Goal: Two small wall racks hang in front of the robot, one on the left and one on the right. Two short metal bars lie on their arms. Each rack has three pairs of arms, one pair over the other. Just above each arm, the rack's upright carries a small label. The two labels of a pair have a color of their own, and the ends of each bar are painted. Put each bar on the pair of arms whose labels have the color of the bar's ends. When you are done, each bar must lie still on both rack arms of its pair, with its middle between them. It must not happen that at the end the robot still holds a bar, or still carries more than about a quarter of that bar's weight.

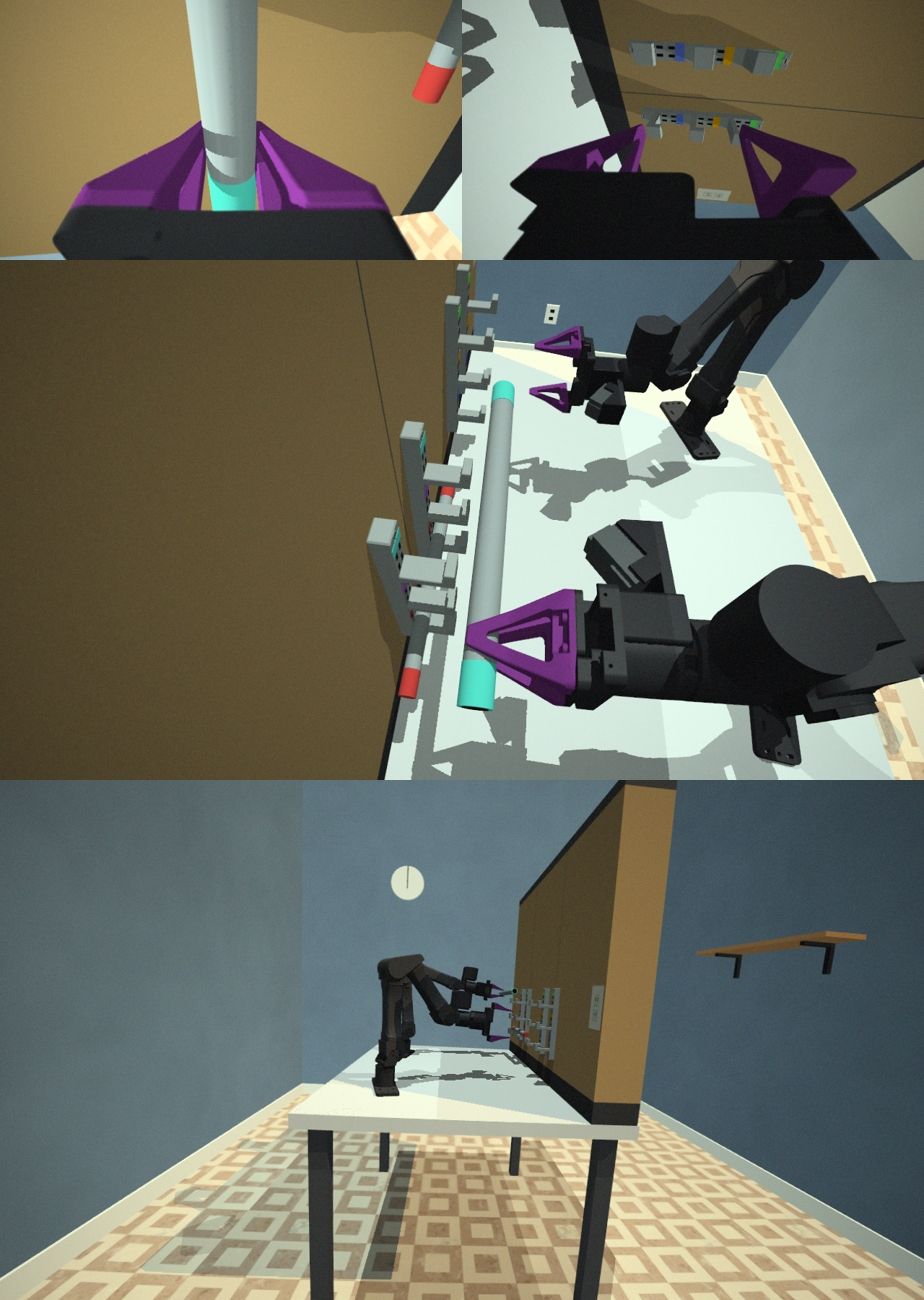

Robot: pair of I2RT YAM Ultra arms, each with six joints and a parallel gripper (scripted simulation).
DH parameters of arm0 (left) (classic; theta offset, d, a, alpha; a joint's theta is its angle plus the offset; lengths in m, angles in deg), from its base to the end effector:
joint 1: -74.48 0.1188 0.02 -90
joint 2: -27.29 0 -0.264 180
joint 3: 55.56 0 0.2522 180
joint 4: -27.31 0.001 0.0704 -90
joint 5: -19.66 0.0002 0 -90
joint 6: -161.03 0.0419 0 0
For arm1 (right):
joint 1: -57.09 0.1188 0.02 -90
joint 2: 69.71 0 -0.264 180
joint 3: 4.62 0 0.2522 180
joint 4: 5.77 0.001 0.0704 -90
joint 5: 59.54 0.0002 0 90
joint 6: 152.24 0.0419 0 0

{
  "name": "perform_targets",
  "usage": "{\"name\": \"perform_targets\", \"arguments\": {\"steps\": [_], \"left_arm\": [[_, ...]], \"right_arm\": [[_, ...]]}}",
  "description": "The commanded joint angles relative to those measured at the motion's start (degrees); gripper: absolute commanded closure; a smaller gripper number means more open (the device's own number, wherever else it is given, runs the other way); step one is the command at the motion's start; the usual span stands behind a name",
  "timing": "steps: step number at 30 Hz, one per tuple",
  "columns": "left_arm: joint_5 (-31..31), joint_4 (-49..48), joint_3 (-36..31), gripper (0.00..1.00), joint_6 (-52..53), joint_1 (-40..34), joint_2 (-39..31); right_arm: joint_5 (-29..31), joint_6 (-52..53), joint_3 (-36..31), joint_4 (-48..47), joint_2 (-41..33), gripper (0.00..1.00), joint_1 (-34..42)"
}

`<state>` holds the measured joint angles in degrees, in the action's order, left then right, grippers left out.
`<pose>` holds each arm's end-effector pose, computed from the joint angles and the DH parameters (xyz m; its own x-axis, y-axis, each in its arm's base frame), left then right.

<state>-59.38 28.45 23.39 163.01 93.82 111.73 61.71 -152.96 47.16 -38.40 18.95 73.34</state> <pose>0.3384 0.1114 0.3444 -0.1431 0.9896 0.0124 0.1140 0.0040 0.9935 0.3144 0.0700 0.2233 -0.2565 -0.9652 0.0510 -0.0744 -0.0329 -0.9967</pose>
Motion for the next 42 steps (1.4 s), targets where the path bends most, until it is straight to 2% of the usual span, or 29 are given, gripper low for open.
{"name": "perform_targets", "arguments": {"steps": [1,42], "left_arm": [[0.2,-3.1,1.5,1.0,-1.9,0.1,-2.2],[-0.6,-2.5,2.8,1.0,-2.0,-0.6,-1.4]], "right_arm": [[-0.2,0.6,0.1,-2.1,-2.0,0.0,-0.5],[-0.3,0.6,0.1,-2.1,-2.0,0.0,-0.5]]}}
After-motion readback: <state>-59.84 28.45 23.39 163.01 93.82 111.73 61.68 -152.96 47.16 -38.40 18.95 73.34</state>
